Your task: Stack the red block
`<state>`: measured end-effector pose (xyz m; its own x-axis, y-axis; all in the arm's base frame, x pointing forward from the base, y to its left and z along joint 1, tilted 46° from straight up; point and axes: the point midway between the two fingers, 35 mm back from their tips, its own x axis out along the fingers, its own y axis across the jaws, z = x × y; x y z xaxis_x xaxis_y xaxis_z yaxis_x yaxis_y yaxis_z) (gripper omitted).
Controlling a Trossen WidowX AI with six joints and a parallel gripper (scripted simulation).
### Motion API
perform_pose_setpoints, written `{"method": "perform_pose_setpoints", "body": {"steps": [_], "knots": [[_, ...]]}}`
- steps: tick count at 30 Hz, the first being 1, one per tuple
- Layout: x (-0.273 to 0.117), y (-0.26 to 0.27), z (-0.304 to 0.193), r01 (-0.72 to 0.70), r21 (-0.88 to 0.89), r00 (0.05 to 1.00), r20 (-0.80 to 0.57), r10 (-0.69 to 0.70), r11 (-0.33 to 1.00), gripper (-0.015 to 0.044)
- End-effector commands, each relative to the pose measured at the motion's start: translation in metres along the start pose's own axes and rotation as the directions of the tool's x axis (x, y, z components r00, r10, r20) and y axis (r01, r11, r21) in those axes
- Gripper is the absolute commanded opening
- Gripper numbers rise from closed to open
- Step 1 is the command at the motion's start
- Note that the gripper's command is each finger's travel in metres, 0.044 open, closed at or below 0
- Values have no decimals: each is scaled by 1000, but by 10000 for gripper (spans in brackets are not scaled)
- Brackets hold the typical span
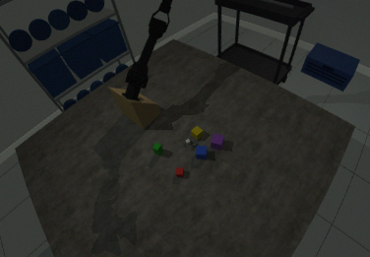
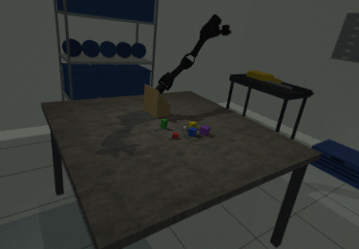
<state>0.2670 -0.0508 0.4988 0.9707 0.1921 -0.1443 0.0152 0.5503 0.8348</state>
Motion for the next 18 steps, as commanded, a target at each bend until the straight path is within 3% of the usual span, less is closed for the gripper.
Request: {"method": "perform_pose_setpoints", "body": {"steps": [1, 18], "knots": [[29, -26, 1, 37, -51, 997, -64, -41, 998, 440], [160, -173, -64, 53, -326, 864, -458, -207, 944, 440]]}}
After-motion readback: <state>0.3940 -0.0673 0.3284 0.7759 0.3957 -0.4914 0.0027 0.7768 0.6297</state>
